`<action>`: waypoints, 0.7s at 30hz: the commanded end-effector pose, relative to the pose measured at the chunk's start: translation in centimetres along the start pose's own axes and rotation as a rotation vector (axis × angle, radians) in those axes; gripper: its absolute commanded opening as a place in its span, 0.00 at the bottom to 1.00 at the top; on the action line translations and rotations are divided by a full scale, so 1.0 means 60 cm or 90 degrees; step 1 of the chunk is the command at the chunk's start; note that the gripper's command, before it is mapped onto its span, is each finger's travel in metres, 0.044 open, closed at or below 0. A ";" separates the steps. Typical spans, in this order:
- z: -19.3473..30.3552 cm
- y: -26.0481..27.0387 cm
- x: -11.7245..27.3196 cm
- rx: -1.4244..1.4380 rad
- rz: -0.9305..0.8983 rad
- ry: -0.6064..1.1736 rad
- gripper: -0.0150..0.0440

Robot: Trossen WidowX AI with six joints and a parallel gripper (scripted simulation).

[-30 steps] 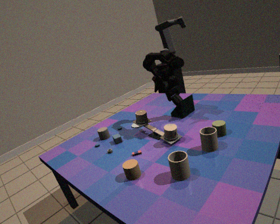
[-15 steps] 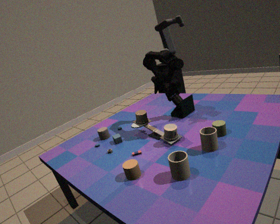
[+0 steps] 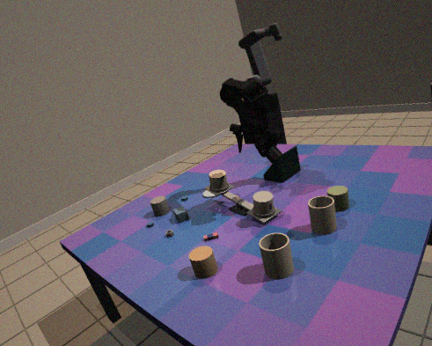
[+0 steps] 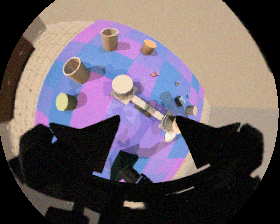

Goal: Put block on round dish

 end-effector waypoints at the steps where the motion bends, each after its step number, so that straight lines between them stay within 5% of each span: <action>1: -0.032 0.005 -0.022 0.089 -0.030 0.038 1.00; 21: -0.144 0.027 -0.144 0.458 -0.209 0.116 1.00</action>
Point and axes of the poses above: the point midway between the two fingers, 35 mm back from their tips, its own x axis back along the fingers, its own y axis across the jaws, z = x × y, the point moved 9 cm from there along x, back along the fingers, and after that the axes turned 2 degrees about -x, right-handed, at the moved point
